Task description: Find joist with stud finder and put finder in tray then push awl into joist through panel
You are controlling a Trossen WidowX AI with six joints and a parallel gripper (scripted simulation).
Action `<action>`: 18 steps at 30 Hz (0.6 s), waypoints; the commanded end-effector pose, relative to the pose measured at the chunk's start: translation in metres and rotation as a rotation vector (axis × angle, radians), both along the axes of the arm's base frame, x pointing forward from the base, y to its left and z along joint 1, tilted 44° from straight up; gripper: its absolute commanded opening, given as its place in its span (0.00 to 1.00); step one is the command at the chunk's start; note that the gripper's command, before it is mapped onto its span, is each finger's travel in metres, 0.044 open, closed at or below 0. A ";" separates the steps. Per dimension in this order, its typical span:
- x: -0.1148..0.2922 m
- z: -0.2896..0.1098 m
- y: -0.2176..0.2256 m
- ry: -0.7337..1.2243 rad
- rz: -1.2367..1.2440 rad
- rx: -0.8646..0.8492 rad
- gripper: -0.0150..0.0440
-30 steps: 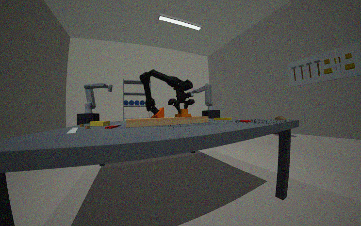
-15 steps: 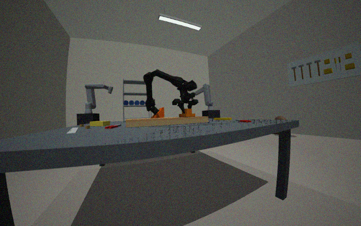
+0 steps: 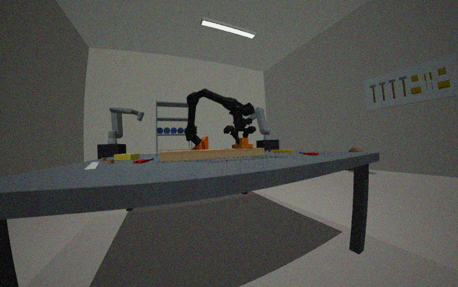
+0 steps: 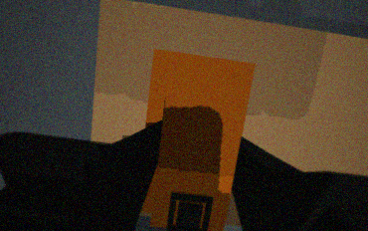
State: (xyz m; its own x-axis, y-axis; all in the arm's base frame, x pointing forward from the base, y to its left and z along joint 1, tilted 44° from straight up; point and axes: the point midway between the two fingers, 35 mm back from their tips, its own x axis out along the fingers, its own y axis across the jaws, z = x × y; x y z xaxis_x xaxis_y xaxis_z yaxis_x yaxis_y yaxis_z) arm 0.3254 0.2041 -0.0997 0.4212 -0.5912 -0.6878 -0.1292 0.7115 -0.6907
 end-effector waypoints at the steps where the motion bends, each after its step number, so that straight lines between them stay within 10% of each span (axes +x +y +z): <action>1: -0.003 -0.007 0.007 0.005 0.000 0.005 0.25; 18: -0.004 -0.014 0.015 0.003 0.001 0.004 0.25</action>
State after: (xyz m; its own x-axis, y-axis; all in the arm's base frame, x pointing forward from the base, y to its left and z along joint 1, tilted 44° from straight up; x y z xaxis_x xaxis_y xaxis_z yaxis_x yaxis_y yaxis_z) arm 0.3225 0.2179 -0.1121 0.4219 -0.5892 -0.6890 -0.1310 0.7124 -0.6895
